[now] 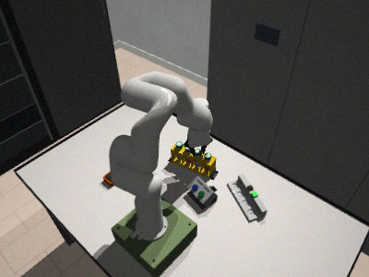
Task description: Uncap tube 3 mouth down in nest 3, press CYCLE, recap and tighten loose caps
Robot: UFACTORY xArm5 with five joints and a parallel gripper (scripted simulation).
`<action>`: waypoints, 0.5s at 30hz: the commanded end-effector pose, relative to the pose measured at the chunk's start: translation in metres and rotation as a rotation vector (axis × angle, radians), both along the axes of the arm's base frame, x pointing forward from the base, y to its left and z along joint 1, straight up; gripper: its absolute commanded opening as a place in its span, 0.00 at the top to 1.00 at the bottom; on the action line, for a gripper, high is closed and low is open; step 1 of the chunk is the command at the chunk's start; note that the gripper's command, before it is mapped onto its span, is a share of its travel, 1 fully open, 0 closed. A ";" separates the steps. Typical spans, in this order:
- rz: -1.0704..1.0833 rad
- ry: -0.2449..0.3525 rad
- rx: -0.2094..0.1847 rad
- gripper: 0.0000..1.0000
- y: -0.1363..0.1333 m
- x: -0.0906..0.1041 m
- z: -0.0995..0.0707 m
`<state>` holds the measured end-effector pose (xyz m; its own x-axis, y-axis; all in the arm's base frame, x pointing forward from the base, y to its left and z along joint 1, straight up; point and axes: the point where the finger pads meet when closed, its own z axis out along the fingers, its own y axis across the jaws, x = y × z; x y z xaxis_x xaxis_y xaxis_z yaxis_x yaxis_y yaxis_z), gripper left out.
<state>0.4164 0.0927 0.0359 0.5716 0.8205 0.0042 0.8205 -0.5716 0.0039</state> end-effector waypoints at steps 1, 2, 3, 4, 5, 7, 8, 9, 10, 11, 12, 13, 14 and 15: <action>0.242 -0.004 -0.005 0.54 0.000 0.001 0.002; 0.299 -0.004 -0.005 0.54 0.000 0.001 0.002; 0.334 -0.004 -0.005 0.54 0.000 0.001 0.002; 0.382 -0.004 -0.006 0.54 0.000 0.001 0.002; 0.434 -0.004 -0.006 0.54 0.000 0.001 0.002; 0.541 -0.004 -0.007 0.54 0.000 0.001 0.002; 0.594 -0.004 -0.007 0.54 0.000 0.001 0.002; 0.646 -0.004 -0.007 0.54 0.000 0.001 0.002; 0.646 -0.004 -0.007 0.54 0.000 0.001 0.002; 0.646 -0.004 -0.007 0.54 0.000 0.001 0.002; 0.750 -0.004 -0.008 0.54 0.000 0.001 0.002; 0.834 -0.004 -0.009 0.54 0.000 0.001 0.002; 0.875 -0.004 -0.009 0.54 0.000 0.001 0.002; 0.918 -0.004 -0.009 0.54 0.000 0.001 0.002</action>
<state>0.4165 0.0928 0.0365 -0.0805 0.9968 0.0007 0.9967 0.0805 0.0055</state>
